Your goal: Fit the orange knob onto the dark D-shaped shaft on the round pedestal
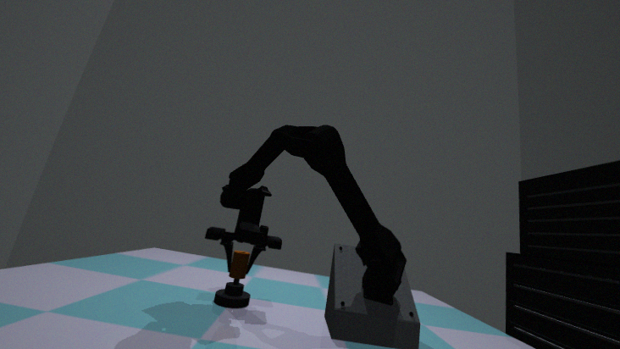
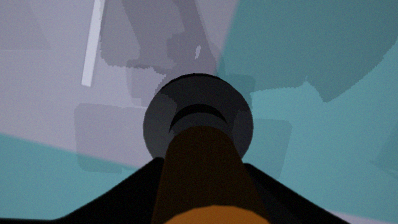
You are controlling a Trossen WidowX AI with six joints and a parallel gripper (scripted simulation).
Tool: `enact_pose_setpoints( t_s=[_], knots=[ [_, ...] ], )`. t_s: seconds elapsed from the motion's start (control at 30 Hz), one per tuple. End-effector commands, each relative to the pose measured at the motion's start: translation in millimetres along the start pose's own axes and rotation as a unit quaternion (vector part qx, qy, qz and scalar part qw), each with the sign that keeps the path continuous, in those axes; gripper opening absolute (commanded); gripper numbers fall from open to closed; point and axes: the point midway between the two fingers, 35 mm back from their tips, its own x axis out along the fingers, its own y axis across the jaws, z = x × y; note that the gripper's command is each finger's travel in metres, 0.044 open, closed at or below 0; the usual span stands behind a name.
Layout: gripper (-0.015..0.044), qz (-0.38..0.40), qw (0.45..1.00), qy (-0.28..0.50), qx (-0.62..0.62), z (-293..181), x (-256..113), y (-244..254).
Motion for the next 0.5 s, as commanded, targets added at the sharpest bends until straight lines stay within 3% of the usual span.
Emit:
enact_pose_setpoints(
  t_s=[0.0,0.47],
  knots=[
    [0.0,-0.001,1.0,0.0,-0.002,0.1,1.2,-0.4],
    [0.0,-0.001,1.0,0.0,-0.002,-0.1,-1.4,-1.3]
  ],
)
